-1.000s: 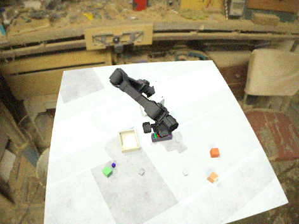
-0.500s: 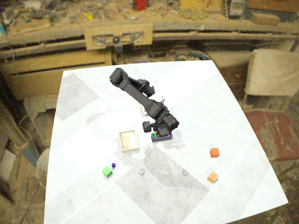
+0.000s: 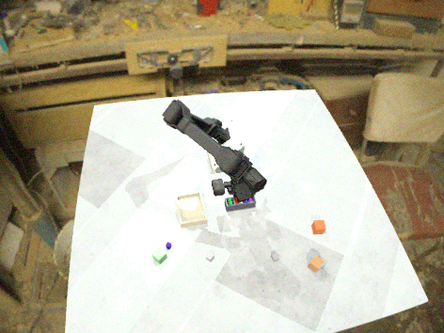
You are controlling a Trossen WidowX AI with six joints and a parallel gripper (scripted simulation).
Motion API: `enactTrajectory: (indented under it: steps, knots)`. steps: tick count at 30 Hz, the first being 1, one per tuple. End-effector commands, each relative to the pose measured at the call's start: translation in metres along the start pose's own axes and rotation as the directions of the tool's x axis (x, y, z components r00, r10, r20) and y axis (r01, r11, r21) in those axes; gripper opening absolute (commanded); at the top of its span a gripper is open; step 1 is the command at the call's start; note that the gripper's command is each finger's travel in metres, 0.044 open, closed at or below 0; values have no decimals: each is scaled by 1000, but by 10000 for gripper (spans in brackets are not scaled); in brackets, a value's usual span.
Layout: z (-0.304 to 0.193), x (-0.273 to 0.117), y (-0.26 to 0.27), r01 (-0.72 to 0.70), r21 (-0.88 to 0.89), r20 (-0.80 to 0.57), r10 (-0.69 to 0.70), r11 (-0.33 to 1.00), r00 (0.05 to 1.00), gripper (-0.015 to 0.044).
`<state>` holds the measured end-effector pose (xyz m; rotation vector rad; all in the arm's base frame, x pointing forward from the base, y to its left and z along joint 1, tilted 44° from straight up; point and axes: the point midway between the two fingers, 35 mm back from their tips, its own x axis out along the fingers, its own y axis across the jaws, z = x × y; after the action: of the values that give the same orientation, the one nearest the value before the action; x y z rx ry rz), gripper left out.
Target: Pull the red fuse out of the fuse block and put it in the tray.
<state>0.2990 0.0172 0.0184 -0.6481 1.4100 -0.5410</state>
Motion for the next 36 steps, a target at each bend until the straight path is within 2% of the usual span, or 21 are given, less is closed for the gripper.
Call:
enactTrajectory:
  steps: [1,21,36]
  knots:
    - [0,-3,0,-4,6,0,4,1000,1000,0]
    - [0,-13,0,-3,5,-1,3,1000,1000,0]
    - [0,-34,0,-4,5,-1,4,1000,1000,0]
